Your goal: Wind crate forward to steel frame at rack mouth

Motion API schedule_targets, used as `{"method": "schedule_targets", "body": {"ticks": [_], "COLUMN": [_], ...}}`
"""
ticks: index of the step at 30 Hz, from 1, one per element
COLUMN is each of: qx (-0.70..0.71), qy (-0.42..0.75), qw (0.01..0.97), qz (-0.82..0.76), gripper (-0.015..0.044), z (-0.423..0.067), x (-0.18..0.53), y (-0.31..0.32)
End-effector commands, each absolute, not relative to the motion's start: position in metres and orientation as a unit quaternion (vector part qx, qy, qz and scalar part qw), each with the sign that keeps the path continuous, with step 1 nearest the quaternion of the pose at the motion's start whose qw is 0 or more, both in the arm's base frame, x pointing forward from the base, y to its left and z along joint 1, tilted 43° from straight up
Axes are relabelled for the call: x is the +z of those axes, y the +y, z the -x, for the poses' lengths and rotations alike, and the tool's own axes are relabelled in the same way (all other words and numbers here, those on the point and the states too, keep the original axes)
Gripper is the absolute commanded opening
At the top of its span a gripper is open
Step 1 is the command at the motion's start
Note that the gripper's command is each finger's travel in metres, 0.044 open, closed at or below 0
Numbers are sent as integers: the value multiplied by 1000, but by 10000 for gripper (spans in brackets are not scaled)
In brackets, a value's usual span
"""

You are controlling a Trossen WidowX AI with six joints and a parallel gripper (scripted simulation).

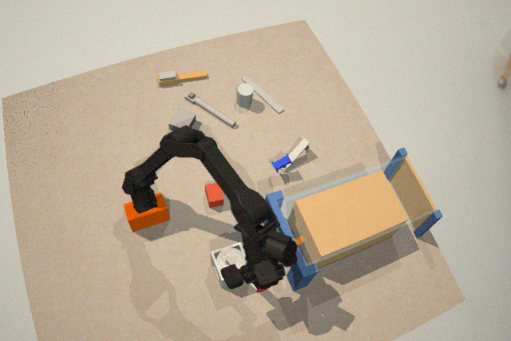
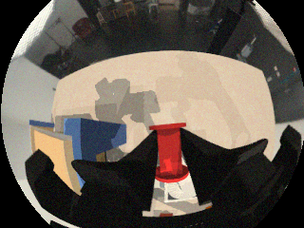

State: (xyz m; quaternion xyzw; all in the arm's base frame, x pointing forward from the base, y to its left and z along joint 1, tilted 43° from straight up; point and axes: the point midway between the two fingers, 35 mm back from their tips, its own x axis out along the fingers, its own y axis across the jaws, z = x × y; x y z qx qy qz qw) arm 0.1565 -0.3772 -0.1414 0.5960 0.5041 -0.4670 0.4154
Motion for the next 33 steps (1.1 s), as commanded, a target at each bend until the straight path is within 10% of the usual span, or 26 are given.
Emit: {"method": "schedule_targets", "body": {"ticks": [1, 33], "qx": [-436, -435], "qy": [514, 514], "qw": [418, 417], "qz": [-610, -610], "gripper": [0, 0], "z": [-185, -210], "x": [-139, -123], "y": [-358, -343]}}
